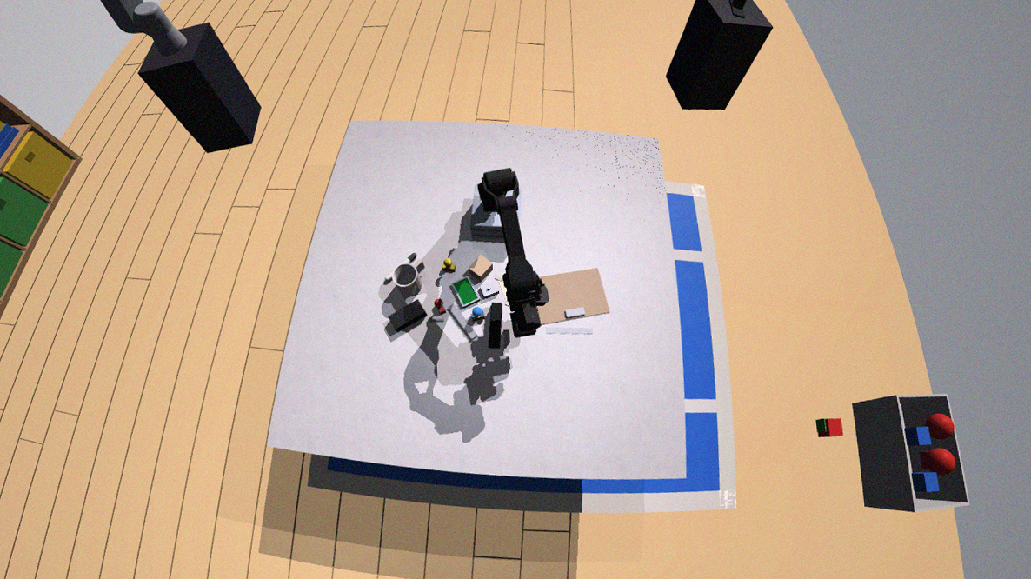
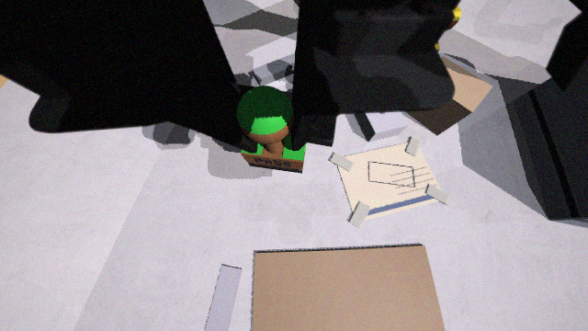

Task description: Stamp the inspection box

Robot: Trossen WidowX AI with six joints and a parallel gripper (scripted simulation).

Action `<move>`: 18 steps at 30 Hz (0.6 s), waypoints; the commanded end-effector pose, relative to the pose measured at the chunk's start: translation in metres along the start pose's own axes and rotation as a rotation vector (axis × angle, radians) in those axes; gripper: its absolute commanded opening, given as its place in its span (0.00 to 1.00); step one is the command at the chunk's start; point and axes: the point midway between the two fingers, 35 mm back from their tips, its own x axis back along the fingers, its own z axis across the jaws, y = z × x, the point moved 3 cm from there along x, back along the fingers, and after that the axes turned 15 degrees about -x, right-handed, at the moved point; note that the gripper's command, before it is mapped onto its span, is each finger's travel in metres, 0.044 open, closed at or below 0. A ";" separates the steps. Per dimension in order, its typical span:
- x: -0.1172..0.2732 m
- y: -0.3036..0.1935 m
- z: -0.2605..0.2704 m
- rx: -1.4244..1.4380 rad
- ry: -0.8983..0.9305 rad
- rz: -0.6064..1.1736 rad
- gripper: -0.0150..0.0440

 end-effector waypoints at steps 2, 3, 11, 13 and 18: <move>-0.008 0.000 -0.001 0.004 -0.001 0.002 0.25; -0.010 0.000 -0.001 0.004 -0.001 0.002 0.25; -0.023 0.000 -0.001 0.004 -0.001 0.002 0.25; -0.026 0.000 -0.001 0.005 -0.001 0.002 0.25; -0.034 0.000 -0.001 0.005 -0.001 0.002 0.25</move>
